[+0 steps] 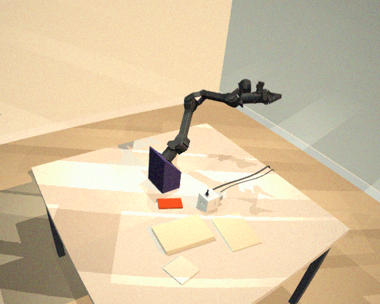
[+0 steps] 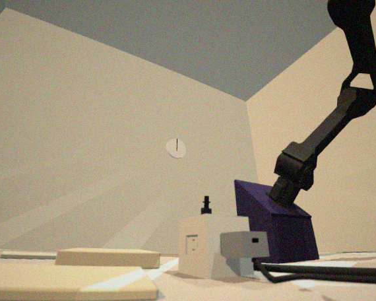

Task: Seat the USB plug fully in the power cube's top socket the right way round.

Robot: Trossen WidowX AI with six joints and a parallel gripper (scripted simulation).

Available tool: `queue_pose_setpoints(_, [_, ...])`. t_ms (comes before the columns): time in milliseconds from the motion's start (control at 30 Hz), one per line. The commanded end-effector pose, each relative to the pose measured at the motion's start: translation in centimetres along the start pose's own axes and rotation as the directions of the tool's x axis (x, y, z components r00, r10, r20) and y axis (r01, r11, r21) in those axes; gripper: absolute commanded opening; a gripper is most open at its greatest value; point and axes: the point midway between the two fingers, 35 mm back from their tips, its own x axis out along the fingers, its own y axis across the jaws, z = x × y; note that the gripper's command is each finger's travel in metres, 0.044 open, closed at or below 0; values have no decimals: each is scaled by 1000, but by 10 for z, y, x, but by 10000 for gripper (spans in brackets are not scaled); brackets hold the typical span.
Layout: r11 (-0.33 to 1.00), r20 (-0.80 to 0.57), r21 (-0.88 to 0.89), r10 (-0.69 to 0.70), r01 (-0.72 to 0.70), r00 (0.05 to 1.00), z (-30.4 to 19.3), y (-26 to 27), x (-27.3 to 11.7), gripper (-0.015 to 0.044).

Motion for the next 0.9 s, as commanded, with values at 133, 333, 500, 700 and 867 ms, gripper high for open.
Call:
queue_pose_setpoints(133, [963,-417,159,-136,219,899,-133,-73,-1,440])
queue_pose_setpoints(333, [889,-692,186,-184,418,698,-226,-122,-39,440])
queue_pose_setpoints(500, [719,-872,203,-177,665,457,-295,-156,-93,440])
queue_pose_setpoints(700, [357,-992,84,-57,930,111,-361,-177,-182,440])
queue_pose_setpoints(867, [-92,-970,-181,179,979,-163,-393,-171,-271,440])
